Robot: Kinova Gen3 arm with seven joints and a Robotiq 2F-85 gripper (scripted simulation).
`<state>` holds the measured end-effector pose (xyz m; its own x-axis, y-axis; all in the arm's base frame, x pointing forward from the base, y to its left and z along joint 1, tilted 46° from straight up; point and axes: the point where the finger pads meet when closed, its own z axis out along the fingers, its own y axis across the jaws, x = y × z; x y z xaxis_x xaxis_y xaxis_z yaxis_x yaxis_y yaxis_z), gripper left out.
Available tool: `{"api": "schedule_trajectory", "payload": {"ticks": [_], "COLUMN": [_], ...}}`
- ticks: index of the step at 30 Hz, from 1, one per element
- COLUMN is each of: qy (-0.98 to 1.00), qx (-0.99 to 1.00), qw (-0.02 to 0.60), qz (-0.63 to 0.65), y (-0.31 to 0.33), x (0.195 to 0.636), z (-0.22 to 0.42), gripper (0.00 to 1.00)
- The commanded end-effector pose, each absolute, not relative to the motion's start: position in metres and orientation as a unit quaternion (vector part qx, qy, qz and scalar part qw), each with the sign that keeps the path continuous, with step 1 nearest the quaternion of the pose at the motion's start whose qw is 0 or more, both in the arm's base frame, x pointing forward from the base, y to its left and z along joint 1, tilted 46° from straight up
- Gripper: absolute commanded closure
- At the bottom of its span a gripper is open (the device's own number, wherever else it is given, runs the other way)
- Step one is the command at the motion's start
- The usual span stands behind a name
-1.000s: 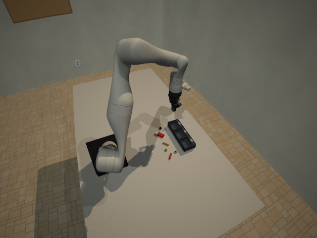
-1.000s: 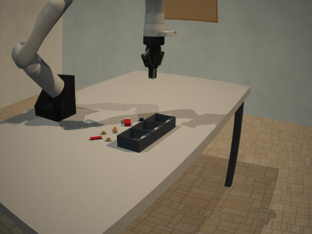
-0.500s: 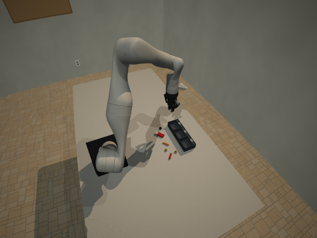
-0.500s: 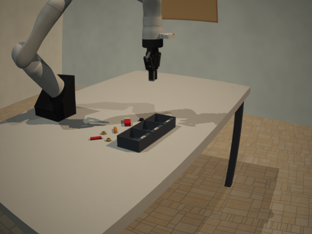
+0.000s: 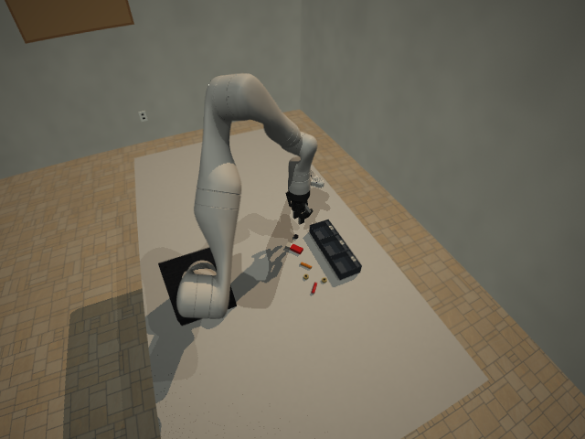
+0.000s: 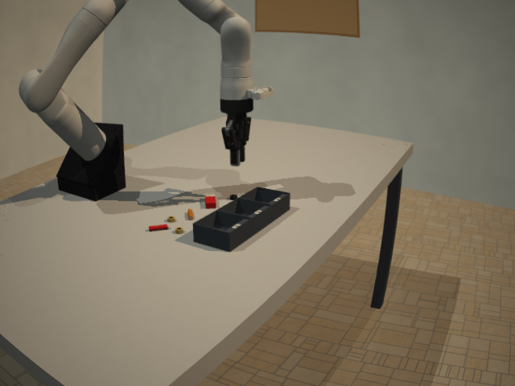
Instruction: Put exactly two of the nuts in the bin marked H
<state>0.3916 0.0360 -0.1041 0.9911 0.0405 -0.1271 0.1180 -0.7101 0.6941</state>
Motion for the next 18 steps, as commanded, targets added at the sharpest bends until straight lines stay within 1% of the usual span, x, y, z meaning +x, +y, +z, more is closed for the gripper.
{"api": "schedule_trajectory", "payload": {"ticks": [1,18], "qy": [0.045,0.045], "qx": [0.919,0.919], "qw": [0.387,0.387], "qz": [-0.059,-0.059], "y": [0.0252,0.0250], "x": [0.3778,0.3795], "z": [-0.1136,-0.1136], "gripper": [0.69,0.69]}}
